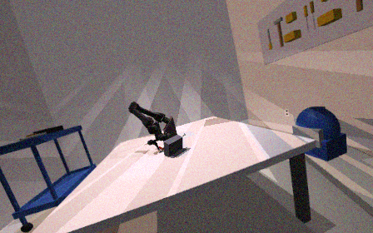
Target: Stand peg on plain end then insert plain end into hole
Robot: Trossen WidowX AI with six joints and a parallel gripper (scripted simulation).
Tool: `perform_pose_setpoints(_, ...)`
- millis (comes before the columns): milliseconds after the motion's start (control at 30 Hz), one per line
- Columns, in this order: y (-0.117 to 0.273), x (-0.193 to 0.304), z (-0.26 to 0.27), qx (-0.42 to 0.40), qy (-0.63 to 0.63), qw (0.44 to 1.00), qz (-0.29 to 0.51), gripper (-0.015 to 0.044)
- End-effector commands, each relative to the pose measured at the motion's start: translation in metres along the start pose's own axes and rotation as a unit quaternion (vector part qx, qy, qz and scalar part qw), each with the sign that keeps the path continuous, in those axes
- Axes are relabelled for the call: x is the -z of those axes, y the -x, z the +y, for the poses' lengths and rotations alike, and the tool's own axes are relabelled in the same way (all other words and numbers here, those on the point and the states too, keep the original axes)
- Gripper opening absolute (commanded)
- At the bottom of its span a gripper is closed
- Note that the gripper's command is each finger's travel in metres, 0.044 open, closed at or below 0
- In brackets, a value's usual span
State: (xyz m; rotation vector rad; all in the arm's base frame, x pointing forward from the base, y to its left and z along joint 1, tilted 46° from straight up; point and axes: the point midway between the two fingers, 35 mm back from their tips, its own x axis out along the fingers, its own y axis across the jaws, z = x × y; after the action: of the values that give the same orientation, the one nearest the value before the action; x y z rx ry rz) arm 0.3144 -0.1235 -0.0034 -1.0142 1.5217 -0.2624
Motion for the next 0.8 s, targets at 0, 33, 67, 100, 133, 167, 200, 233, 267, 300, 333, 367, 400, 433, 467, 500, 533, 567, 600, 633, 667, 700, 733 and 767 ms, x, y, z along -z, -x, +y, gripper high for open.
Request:
perform_pose_setpoints(0, -0.0006, 0.0, 0.0004, -0.001, 0.002, 1.0, -0.001, 0.0151)
perform_pose_setpoints(33, -0.0006, 0.0, 0.0004, -0.001, 0.002, 1.0, -0.001, 0.0125)
perform_pose_setpoints(67, -0.0006, 0.0, 0.0004, -0.001, 0.002, 1.0, -0.001, 0.011)
perform_pose_setpoints(100, -0.0006, 0.0, 0.0004, -0.001, 0.002, 1.0, -0.001, 0.011)
perform_pose_setpoints(133, -0.0006, 0.0, 0.0004, -0.001, 0.002, 1.0, -0.001, 0.011)
perform_pose_setpoints(167, -0.0006, 0.0, 0.0004, -0.001, 0.002, 1.0, -0.001, 0.011)
perform_pose_setpoints(200, -0.0006, 0.0, 0.0004, -0.001, 0.002, 1.0, -0.001, 0.011)
perform_pose_setpoints(233, -0.0006, 0.0, 0.0004, -0.001, 0.002, 1.0, -0.001, 0.011)
perform_pose_setpoints(267, -0.0006, 0.0, 0.0004, -0.001, 0.002, 1.0, -0.001, 0.011)
perform_pose_setpoints(300, -0.0006, 0.0, 0.0004, -0.001, 0.002, 1.0, -0.001, 0.011)
perform_pose_setpoints(333, -0.0006, 0.0, 0.0004, -0.001, 0.002, 1.0, -0.001, 0.011)
perform_pose_setpoints(367, -0.0006, 0.0, 0.0004, -0.001, 0.002, 1.0, -0.001, 0.011)
perform_pose_setpoints(400, -0.0006, 0.0, 0.0004, -0.001, 0.002, 1.0, -0.001, 0.011)
perform_pose_setpoints(433, -0.0006, 0.0, 0.0004, -0.001, 0.002, 1.0, -0.001, 0.0103)
perform_pose_setpoints(467, -0.0006, 0.0, 0.0004, -0.001, 0.002, 1.0, -0.001, 0.0097)
perform_pose_setpoints(500, -0.0006, 0.0, 0.0004, -0.001, 0.002, 1.0, -0.001, 0.009)
perform_pose_setpoints(533, -0.0006, 0.0, 0.0004, -0.001, 0.002, 1.0, -0.001, 0.0083)
perform_pose_setpoints(567, -0.0006, 0.0, 0.0004, -0.001, 0.002, 1.0, -0.001, 0.0077)
perform_pose_setpoints(600, -0.0006, 0.0, 0.0004, -0.001, 0.002, 1.0, -0.001, 0.007)
perform_pose_setpoints(633, -0.0006, 0.0, 0.0004, -0.001, 0.002, 1.0, -0.001, 0.0063)
perform_pose_setpoints(667, -0.0006, 0.0, 0.0004, -0.001, 0.002, 1.0, -0.001, 0.0057)
perform_pose_setpoints(700, -0.0006, 0.0, 0.0004, -0.001, 0.002, 1.0, -0.001, 0.0051)
perform_pose_setpoints(733, -0.0006, 0.0, 0.0004, -0.001, 0.002, 1.0, -0.001, 0.0051)
perform_pose_setpoints(767, -0.0006, 0.0, 0.0004, -0.001, 0.002, 1.0, -0.001, 0.0051)
